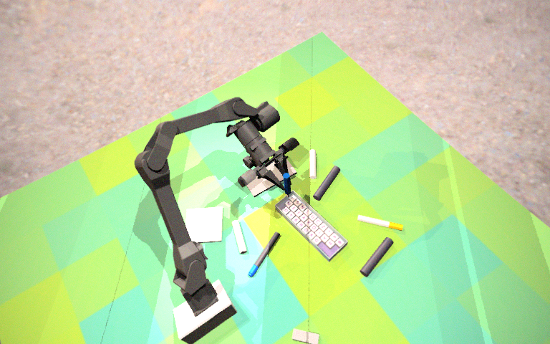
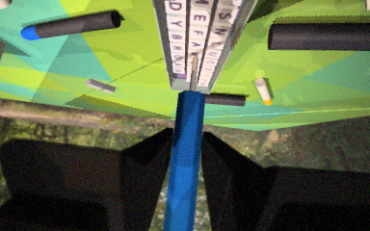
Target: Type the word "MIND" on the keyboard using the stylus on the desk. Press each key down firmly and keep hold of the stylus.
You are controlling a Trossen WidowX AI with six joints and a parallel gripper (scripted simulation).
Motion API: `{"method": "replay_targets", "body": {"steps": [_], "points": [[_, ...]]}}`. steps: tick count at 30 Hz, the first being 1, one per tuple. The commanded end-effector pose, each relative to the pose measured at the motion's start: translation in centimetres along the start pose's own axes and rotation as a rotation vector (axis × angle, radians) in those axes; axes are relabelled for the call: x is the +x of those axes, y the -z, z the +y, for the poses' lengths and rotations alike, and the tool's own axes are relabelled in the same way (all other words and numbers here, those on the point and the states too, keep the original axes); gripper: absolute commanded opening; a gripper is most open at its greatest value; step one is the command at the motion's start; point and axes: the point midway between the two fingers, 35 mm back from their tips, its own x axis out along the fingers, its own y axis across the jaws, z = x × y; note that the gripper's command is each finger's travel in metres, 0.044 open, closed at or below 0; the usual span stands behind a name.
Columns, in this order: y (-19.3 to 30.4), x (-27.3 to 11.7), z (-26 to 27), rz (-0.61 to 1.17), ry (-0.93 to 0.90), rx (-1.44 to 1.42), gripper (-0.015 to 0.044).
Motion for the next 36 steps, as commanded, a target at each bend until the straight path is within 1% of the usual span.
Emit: {"method": "replay_targets", "body": {"steps": [1,7,30,33,36], "points": [[-0.6,0.2,0.0,0.003,0.01,-0.01,0.0],[-2.7,1.4,0.1,0.003,0.011,-0.01,0.0],[-2.7,1.4,0.1,0.003,0.011,-0.01,0.0],[-2.7,1.5,-0.1,0.002,0.011,-0.01,0.0079],[-2.7,1.5,-0.3,0.002,0.011,-0.01,0.0081]]}}
